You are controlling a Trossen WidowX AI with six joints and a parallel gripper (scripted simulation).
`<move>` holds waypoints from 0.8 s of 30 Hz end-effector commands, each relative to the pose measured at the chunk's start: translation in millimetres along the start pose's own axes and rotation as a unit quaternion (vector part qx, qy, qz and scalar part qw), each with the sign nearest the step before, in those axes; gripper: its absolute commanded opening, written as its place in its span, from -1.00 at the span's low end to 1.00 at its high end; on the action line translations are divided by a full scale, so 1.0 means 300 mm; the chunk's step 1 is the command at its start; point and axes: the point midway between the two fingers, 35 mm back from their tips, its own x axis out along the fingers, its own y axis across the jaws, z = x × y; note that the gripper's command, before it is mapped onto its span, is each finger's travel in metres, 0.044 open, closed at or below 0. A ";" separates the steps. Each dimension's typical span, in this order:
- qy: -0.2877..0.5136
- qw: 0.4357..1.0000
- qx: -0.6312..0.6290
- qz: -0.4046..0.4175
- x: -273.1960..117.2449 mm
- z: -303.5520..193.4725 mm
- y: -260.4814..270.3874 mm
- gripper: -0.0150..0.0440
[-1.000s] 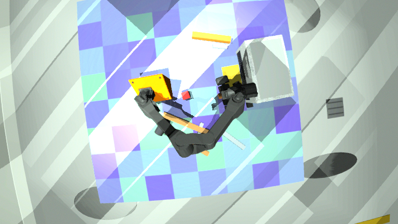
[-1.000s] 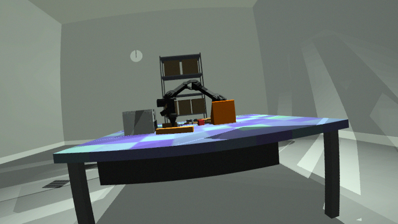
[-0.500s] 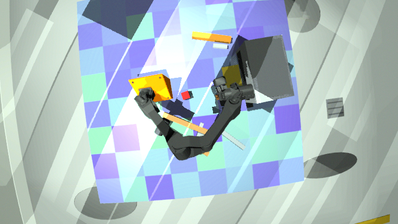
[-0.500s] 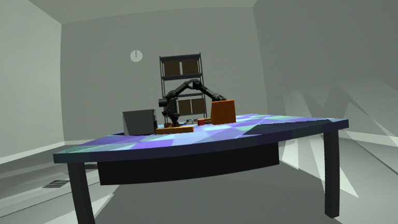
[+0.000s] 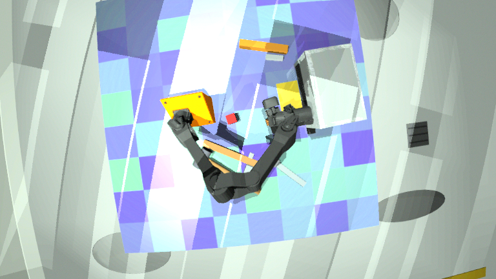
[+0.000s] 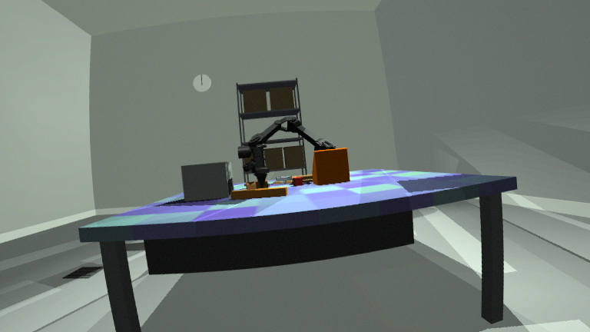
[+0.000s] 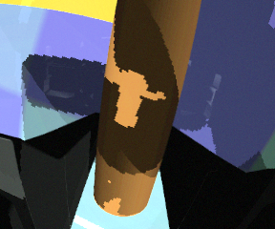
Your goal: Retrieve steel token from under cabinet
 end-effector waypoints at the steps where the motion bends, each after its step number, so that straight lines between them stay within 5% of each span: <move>1: 0.002 1.000 -0.003 0.000 0.003 -0.016 0.003 -0.49; 24: 0.002 1.000 -0.004 0.000 0.003 -0.093 -0.003 -0.49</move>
